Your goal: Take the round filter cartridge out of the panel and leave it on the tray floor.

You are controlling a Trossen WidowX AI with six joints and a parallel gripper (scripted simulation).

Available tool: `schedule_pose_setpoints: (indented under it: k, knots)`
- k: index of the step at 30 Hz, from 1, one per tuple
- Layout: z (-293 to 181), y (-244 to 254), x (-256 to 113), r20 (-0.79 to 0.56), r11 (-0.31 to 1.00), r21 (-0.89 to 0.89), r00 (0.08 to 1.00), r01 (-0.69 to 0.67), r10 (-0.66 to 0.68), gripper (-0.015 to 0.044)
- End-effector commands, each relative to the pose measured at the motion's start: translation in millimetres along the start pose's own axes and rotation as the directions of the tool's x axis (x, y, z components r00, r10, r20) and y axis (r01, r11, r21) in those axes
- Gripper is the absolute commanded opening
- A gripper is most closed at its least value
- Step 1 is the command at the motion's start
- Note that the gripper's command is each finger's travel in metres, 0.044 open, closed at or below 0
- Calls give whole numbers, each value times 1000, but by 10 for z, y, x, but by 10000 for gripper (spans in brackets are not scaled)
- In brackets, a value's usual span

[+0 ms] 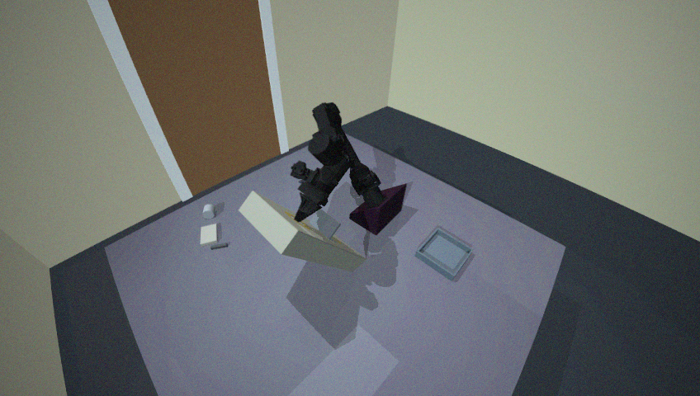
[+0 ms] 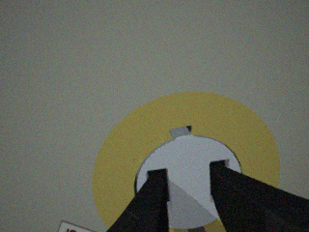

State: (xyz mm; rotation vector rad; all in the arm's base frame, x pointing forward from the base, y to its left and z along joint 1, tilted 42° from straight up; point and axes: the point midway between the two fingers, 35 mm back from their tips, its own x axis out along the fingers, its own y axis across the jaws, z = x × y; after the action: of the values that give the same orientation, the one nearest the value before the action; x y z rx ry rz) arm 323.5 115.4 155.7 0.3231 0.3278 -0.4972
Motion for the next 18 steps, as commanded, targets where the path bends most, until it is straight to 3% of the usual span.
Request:
schedule_pose_setpoints:
  k: [1,18]
  knots:
    - [-18,2,31,-7,1000,-4,1000,-2,2,98]
    - [-18,2,85,-7,1000,-4,1000,-2,2,98]
